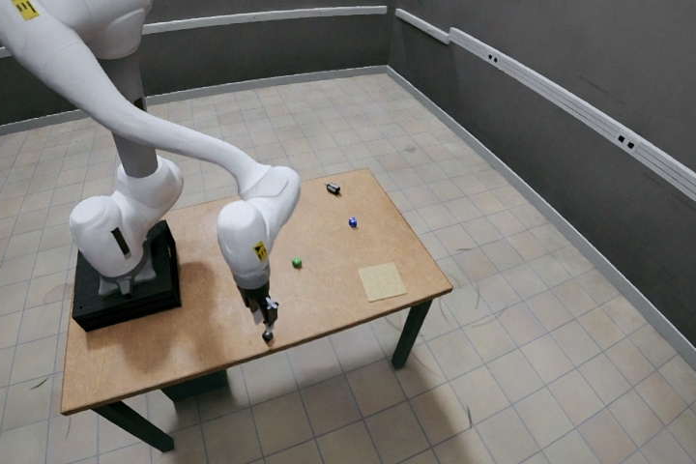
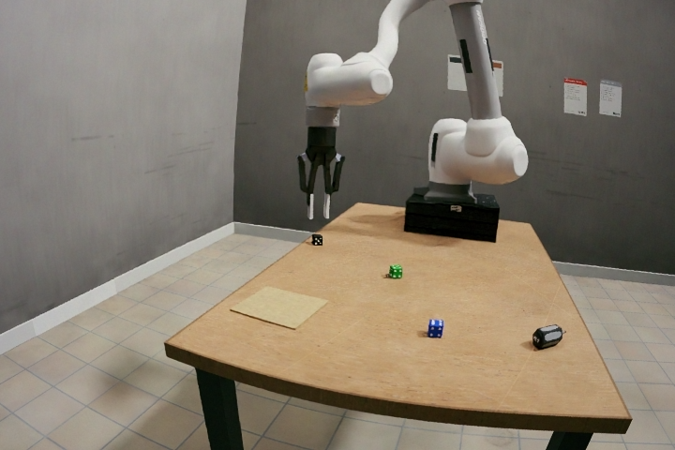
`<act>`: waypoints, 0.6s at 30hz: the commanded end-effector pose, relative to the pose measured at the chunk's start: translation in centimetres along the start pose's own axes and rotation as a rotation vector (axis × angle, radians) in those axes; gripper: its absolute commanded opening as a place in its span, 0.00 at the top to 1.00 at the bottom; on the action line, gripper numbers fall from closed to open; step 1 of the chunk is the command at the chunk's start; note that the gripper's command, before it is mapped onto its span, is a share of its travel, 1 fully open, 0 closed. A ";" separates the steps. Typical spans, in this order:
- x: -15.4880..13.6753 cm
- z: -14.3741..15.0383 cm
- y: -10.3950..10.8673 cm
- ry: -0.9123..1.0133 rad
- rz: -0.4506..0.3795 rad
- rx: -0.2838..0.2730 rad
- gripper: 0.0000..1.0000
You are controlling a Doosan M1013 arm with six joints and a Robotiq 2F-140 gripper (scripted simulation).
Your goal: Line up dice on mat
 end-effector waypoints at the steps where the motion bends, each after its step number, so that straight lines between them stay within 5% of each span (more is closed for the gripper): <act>1: 0.0 0.0 -0.4 -0.001 0.000 0.001 0.68; 18: 0.0 0.0 -2.8 -0.001 0.000 0.001 0.68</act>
Point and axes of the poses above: the point where the finger pads meet when closed, its own y axis back along the fingers, its own z axis across the jaws, x = y × z, the point moved 3 cm from there along y, back along the fingers, and after that the axes turned 12 degrees about y, right-handed, at the moved point
